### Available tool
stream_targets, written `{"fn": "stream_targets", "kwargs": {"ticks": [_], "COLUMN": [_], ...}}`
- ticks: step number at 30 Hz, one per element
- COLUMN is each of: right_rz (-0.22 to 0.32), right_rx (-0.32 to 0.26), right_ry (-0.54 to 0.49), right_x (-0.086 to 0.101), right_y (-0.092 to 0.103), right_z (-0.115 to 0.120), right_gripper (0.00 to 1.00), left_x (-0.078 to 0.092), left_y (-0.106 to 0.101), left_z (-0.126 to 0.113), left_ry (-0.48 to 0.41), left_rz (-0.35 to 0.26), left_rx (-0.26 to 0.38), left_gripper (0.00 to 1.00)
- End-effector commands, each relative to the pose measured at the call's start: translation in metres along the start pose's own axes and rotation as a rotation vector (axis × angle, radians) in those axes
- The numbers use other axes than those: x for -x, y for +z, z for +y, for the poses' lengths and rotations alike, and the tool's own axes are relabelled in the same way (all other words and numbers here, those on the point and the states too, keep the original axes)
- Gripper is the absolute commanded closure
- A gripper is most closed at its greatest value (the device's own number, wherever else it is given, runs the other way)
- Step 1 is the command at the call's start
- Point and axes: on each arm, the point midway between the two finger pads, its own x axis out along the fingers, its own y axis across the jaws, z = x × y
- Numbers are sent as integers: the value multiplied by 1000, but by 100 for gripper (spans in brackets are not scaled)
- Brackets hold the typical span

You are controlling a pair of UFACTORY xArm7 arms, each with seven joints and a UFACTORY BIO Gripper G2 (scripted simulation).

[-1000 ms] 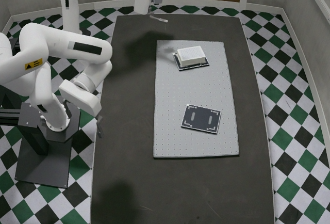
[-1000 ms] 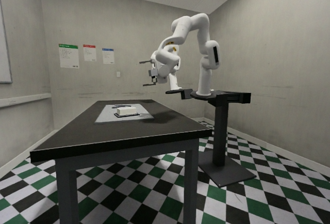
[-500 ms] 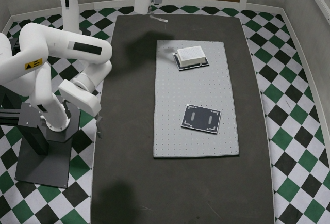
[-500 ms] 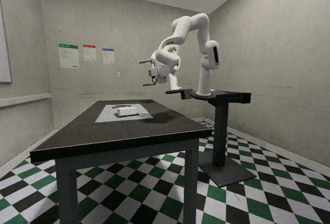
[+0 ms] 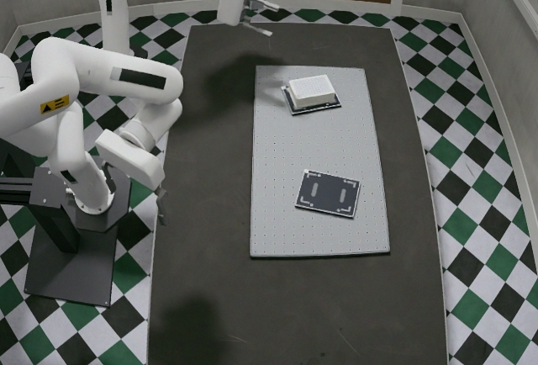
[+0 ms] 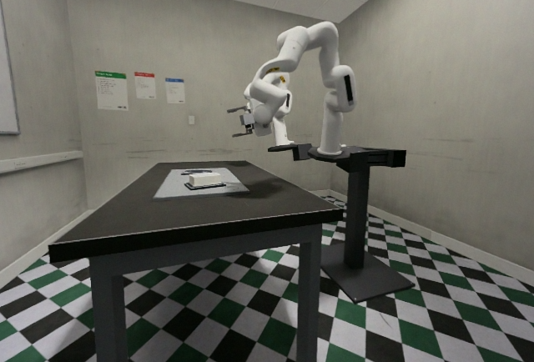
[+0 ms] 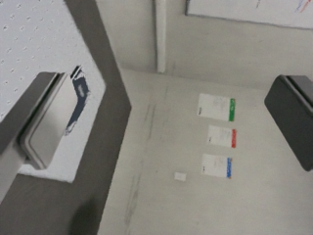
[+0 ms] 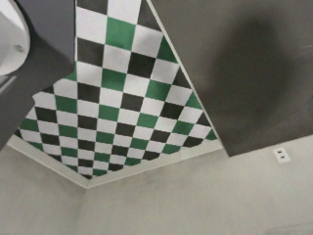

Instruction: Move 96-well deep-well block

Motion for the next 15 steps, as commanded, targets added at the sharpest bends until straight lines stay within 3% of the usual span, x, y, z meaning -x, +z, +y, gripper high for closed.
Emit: {"fn": "stream_targets", "kwargs": {"ticks": [1, 3, 7, 11, 15], "right_rz": [0, 0, 0, 0, 0], "right_rx": [0, 0, 0, 0, 0], "right_ry": [-2, -2, -2, -2, -2], "right_x": [1, 1, 1, 1, 1], "right_y": [0, 0, 0, 0, 0], "right_z": [0, 0, 0, 0, 0], "right_gripper": [0, 0, 0, 0, 0], "left_x": [-1, -1, -2, -1, -1], "left_y": [-10, -16, -21, -32, -37], "left_z": [12, 20, 27, 44, 53], "left_ry": [62, 107, 107, 191, 212], "left_rz": [43, 71, 71, 120, 132], "left_rx": [-51, -90, -90, -173, -196], "left_gripper": [63, 63, 63, 63, 63]}}
